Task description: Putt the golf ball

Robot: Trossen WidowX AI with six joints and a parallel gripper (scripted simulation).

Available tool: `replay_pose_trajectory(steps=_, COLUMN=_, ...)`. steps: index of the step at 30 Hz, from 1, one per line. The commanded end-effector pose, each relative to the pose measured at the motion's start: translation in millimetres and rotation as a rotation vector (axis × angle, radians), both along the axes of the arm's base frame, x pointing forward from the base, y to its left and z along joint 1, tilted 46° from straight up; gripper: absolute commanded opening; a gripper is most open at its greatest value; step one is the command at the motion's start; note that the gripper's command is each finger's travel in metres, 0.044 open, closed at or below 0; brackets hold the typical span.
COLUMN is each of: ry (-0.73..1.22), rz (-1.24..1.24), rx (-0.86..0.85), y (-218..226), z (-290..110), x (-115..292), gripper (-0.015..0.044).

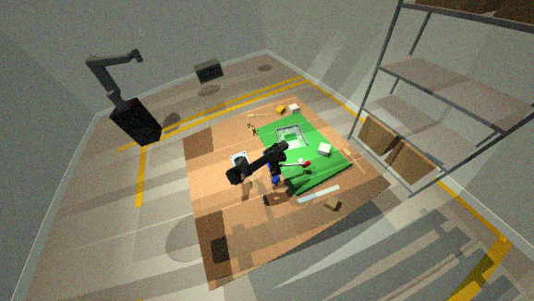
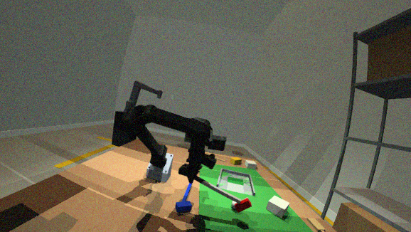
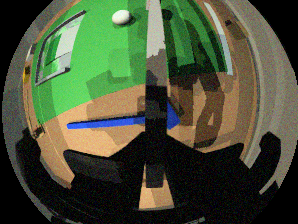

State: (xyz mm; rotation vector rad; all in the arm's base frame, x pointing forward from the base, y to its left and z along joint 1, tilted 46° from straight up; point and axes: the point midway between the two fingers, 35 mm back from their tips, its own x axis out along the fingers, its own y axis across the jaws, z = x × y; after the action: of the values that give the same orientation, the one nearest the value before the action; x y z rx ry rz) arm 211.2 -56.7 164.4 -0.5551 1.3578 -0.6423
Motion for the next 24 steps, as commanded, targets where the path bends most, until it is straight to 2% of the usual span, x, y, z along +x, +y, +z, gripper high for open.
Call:
replay_pose_trajectory(steps=1, ry=-0.010, rz=0.004, rx=-0.007, y=-7, z=-4, x=1, gripper=0.0000)
replay_pose_trajectory(steps=24, ry=-0.005, rz=0.001, rx=-0.001, y=-25, z=-24, x=3, gripper=0.0000)
